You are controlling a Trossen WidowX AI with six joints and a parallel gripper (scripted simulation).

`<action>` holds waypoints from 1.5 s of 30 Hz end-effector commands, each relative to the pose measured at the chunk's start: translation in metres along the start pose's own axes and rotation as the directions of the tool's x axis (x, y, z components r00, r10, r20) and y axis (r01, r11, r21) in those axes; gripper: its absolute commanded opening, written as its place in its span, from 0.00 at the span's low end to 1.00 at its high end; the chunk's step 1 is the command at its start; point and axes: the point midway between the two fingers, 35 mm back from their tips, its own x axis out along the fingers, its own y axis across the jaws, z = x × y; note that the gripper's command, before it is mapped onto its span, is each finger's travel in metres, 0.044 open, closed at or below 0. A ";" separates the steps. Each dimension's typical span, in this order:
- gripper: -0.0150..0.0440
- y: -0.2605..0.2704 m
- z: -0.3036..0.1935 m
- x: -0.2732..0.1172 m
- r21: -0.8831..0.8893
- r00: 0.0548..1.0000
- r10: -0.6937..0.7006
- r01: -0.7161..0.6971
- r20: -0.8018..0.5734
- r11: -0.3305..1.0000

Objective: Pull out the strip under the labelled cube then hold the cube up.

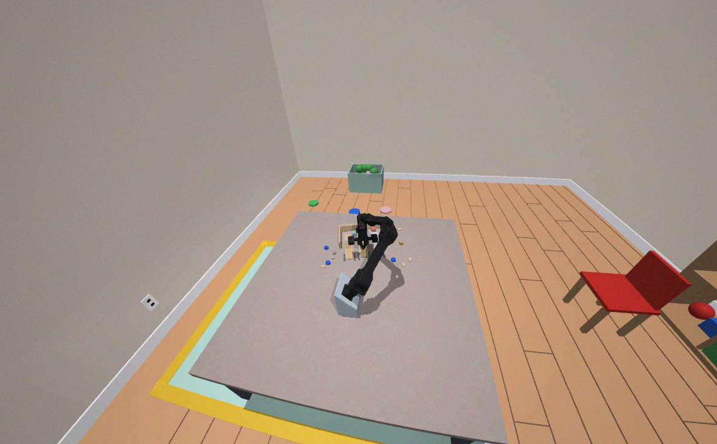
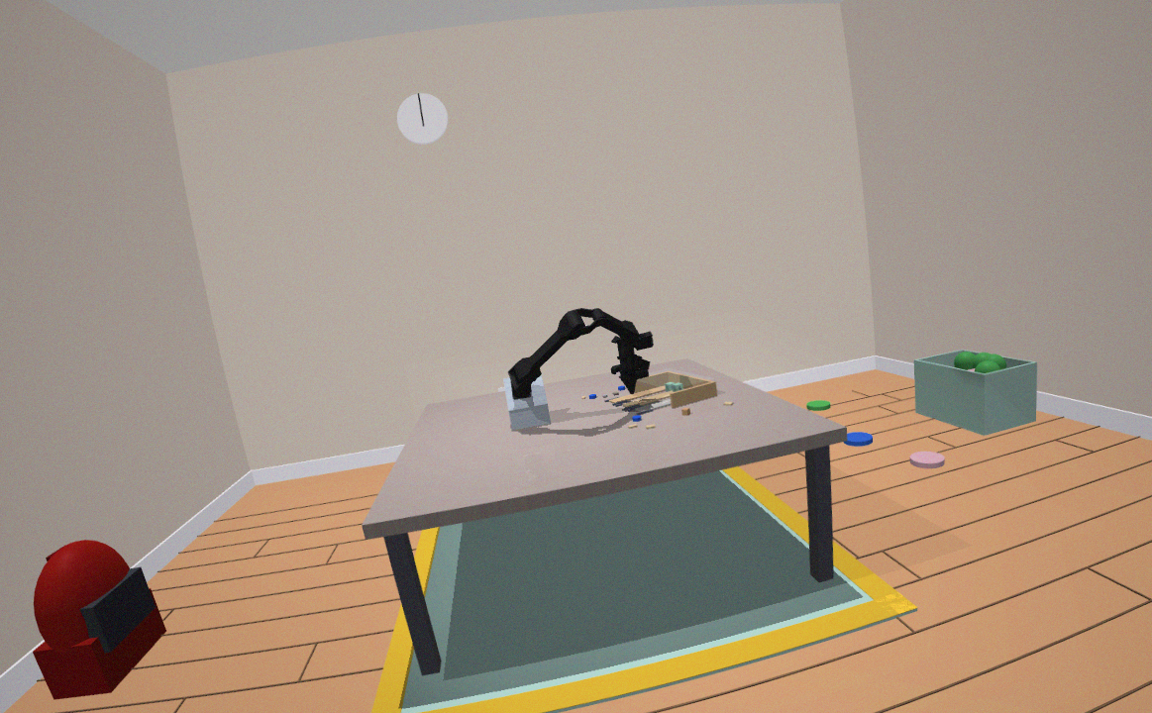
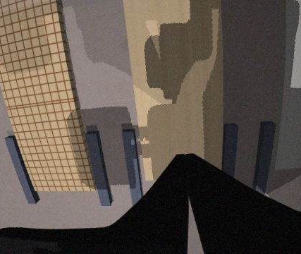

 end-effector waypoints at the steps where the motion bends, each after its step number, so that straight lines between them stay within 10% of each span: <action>1: 0.25 0.000 -0.003 0.009 -0.010 1.000 -0.004 0.004 -0.010 1.000; 45: 0.25 -0.001 -0.006 0.037 -0.010 1.000 -0.007 0.007 -0.011 1.000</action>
